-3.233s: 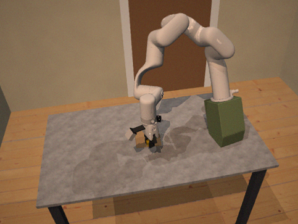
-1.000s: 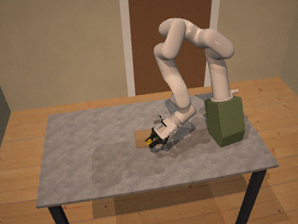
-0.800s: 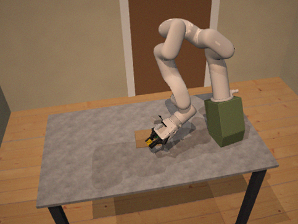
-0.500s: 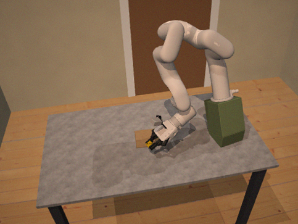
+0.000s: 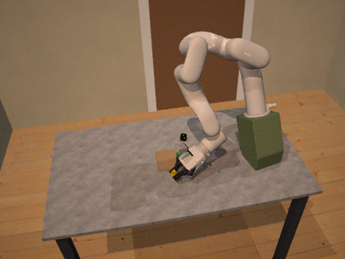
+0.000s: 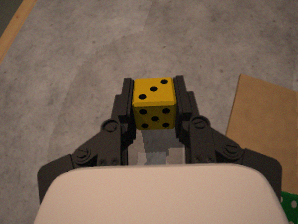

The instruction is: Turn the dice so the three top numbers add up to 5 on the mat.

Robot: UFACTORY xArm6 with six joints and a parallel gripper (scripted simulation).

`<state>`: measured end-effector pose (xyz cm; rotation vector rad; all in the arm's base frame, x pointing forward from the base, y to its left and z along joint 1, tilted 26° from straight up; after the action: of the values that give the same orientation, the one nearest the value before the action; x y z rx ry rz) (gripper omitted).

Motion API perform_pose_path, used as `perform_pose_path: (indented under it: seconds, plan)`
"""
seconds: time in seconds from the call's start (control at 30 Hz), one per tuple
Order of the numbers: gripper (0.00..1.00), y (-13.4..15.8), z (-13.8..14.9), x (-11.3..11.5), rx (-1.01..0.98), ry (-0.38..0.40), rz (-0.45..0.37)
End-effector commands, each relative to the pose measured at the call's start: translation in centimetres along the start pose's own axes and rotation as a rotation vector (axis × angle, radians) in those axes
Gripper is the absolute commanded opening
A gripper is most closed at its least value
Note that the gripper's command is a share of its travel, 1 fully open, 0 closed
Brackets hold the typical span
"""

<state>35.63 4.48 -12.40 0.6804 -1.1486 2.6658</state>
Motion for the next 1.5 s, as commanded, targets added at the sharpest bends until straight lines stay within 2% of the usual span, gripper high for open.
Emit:
perform_pose_path:
  seconds: [0.0,1.47]
  plan:
    - [0.27,0.42,-0.08,-0.4,0.0,0.001,0.003]
    - [0.27,0.89,-0.19,-0.66,0.0,0.001,0.003]
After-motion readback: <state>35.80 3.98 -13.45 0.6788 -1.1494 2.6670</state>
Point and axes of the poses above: the point where the finger pads meet when closed, its own x axis back along the fingers, its own z axis across the jaws, y = z × x, the point moved 10 cm from there along x, back along the fingers, and after that the axes turned 13 degrees about x, right-handed, at the moved point
